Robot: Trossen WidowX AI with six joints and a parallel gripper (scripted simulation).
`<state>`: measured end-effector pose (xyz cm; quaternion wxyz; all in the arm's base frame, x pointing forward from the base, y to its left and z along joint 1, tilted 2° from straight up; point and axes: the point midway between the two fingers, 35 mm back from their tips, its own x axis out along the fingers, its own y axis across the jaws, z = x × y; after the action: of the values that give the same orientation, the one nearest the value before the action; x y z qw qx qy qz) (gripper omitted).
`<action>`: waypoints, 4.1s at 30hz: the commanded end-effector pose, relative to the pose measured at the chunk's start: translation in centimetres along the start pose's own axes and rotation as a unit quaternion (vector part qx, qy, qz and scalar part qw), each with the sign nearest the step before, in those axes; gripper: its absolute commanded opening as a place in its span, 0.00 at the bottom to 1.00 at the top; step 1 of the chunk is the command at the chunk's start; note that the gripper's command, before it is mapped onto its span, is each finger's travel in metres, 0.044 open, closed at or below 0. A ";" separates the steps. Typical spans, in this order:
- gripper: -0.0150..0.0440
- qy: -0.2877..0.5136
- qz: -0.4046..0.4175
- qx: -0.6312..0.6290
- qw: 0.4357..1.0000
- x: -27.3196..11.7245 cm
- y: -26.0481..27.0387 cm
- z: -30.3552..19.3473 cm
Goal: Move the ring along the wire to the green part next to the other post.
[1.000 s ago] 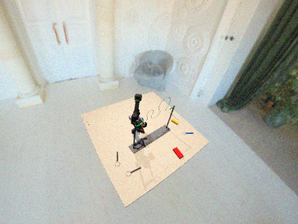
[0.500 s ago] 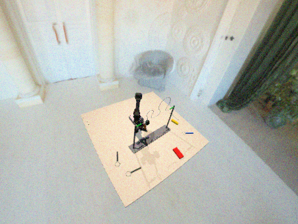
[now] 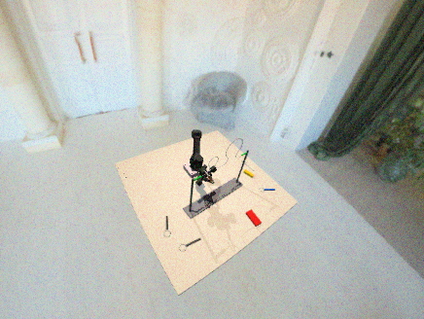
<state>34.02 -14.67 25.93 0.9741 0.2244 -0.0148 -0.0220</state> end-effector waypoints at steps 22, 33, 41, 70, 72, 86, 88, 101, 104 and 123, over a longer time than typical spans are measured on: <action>0.00 0.188 0.069 0.279 0.939 -4.9 8.5 3.5; 0.00 0.211 0.112 0.400 0.885 -5.9 11.4 6.5; 0.00 0.202 0.132 0.472 0.848 -5.9 12.9 8.5; 0.00 0.141 0.155 0.665 0.717 -5.3 15.5 16.2; 0.00 0.141 0.155 0.666 0.716 -5.3 15.5 16.4; 0.00 0.151 0.141 0.611 0.764 -5.3 15.3 16.1; 0.00 0.154 0.137 0.597 0.776 -5.3 15.2 15.9; 0.00 0.170 0.107 0.481 0.853 -5.2 14.4 14.0; 0.00 0.173 0.099 0.450 0.870 -5.2 14.1 13.5; 0.00 0.191 0.043 0.239 0.951 -5.2 11.6 11.2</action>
<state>28.85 -8.60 41.31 0.8606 0.4798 0.1530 0.0756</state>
